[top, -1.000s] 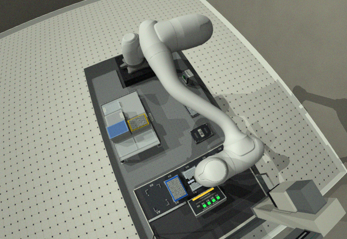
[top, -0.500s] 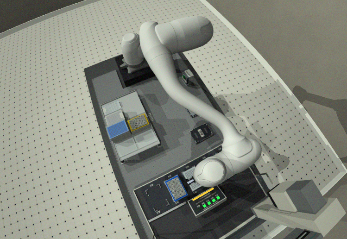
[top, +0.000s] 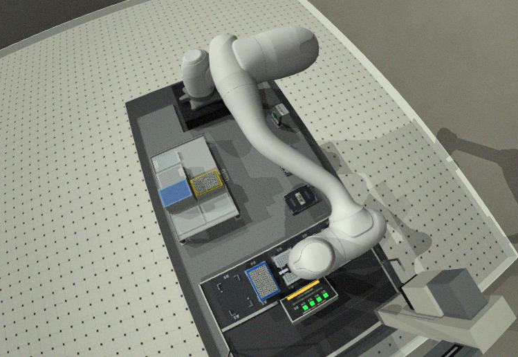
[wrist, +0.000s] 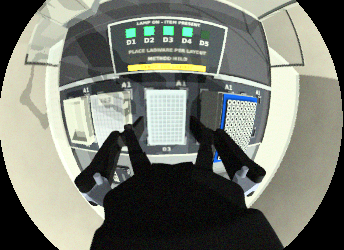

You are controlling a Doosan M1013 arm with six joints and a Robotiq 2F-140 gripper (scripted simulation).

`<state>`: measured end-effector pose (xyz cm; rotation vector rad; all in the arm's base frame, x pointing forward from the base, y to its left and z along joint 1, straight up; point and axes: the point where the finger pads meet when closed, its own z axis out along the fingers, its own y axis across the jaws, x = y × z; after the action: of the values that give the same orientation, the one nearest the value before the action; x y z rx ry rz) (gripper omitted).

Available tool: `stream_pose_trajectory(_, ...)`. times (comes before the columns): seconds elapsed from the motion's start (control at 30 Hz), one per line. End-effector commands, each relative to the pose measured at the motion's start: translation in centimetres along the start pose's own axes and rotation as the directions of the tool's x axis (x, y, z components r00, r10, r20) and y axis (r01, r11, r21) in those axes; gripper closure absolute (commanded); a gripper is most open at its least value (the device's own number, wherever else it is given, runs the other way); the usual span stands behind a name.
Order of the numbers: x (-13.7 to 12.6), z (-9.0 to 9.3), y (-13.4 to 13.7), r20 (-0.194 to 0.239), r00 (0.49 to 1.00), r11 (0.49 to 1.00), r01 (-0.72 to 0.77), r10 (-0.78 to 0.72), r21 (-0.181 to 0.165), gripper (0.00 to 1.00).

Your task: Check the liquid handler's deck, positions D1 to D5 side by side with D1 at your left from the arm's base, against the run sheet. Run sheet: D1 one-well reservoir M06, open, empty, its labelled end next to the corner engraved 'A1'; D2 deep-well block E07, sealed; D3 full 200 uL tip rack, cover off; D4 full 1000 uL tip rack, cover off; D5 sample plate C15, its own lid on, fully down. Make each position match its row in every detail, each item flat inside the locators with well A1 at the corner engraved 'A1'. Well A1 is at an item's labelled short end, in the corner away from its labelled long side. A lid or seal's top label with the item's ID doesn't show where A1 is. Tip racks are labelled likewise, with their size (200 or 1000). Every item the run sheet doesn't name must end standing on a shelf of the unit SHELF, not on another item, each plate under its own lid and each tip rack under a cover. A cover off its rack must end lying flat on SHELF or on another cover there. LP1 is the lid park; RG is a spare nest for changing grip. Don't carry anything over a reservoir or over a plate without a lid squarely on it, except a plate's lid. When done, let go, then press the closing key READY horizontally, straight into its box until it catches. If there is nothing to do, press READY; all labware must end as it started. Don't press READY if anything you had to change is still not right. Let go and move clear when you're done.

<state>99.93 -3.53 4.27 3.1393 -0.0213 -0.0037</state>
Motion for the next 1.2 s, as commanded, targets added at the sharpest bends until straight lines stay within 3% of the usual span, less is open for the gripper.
stream_pose_trajectory(0.0,0.1,0.2,0.0,-0.002,1.000,1.000,0.000,0.000,0.000,0.34)
stream_pose_trajectory(0.6,0.1,2.9,0.0,-0.002,1.000,1.000,0.000,0.000,0.000,0.34)
stream_pose_trajectory(1.0,0.1,2.9,0.0,-0.002,1.000,1.000,0.000,0.000,0.000,0.34)
stream_pose_trajectory(1.03,0.1,2.9,0.0,-0.002,1.000,1.000,0.000,0.000,0.000,0.90)
stream_pose_trajectory(1.17,0.1,2.9,0.0,-0.002,1.000,1.000,0.000,0.000,0.000,0.90)
